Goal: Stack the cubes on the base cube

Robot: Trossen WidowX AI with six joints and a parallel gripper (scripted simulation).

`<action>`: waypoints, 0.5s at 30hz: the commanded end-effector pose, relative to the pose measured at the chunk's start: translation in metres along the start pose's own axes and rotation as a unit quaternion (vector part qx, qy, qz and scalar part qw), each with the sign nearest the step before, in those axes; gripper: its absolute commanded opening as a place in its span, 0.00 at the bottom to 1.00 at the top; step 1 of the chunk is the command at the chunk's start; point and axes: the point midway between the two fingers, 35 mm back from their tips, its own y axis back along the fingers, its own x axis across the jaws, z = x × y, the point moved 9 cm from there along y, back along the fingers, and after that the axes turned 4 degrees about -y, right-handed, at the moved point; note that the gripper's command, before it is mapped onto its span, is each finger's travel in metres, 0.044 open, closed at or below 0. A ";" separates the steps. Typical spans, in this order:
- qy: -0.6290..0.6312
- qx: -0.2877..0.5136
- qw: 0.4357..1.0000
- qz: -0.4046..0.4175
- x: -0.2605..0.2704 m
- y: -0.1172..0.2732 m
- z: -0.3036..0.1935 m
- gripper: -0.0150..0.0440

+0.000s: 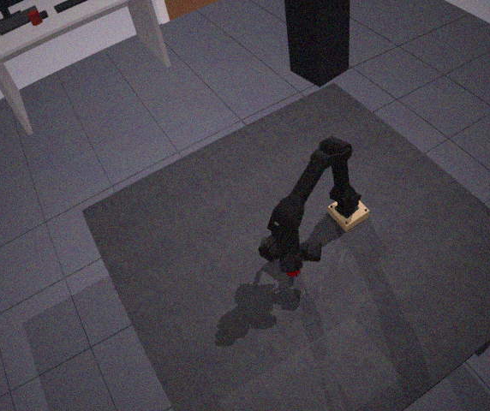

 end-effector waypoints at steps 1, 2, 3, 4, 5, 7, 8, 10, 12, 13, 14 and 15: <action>0.000 -0.004 1.000 -0.002 0.000 0.008 0.000 0.60; 0.000 -0.004 1.000 -0.002 0.000 0.009 0.000 0.60; 0.000 -0.004 1.000 -0.002 0.000 0.011 0.000 0.60; 0.000 -0.004 1.000 -0.002 0.000 0.012 0.000 0.60; 0.000 -0.004 1.000 -0.002 0.000 0.013 0.000 0.60; 0.000 -0.004 1.000 -0.002 0.000 0.016 0.000 0.60; 0.000 -0.004 1.000 -0.002 0.000 0.017 0.000 0.60; 0.000 -0.004 1.000 -0.002 0.000 0.019 0.000 0.60; 0.000 -0.004 1.000 -0.002 0.000 0.022 0.000 0.60; 0.000 -0.004 1.000 -0.002 0.000 0.023 0.000 0.60; 0.000 -0.004 1.000 -0.002 0.000 0.025 0.000 0.60; 0.000 -0.004 1.000 -0.002 0.000 0.026 0.000 0.60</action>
